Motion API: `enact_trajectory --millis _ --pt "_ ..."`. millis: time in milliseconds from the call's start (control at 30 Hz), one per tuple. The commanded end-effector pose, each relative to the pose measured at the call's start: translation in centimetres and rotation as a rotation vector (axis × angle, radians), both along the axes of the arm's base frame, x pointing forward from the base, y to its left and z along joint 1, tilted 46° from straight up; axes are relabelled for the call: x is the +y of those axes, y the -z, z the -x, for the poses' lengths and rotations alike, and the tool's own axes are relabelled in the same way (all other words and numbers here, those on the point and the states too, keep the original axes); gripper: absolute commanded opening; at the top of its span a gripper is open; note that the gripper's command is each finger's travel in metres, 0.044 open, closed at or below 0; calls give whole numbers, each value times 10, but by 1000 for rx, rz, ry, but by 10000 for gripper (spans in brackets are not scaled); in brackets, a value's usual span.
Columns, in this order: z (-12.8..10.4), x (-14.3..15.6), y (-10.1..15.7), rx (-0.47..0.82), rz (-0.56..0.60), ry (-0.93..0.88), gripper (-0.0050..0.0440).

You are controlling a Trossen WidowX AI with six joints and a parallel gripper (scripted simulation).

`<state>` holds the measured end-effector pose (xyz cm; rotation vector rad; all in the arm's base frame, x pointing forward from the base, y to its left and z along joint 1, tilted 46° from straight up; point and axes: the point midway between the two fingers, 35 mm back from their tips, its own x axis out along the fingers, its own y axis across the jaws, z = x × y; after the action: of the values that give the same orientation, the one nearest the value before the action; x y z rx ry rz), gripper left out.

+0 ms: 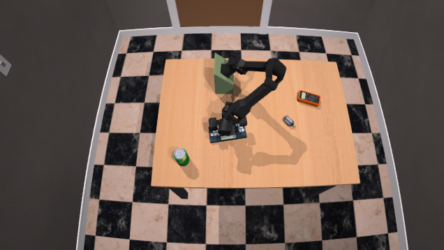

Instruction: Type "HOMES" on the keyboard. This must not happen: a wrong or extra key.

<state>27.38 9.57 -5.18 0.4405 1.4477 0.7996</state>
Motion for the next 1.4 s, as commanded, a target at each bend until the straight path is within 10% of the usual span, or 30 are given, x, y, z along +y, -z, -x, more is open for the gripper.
enact_trajectory --millis 0,1367 --pt "0 4 2 -3 -3 2 -50" --pt "-2 7 4 -13 -2 0 -50"
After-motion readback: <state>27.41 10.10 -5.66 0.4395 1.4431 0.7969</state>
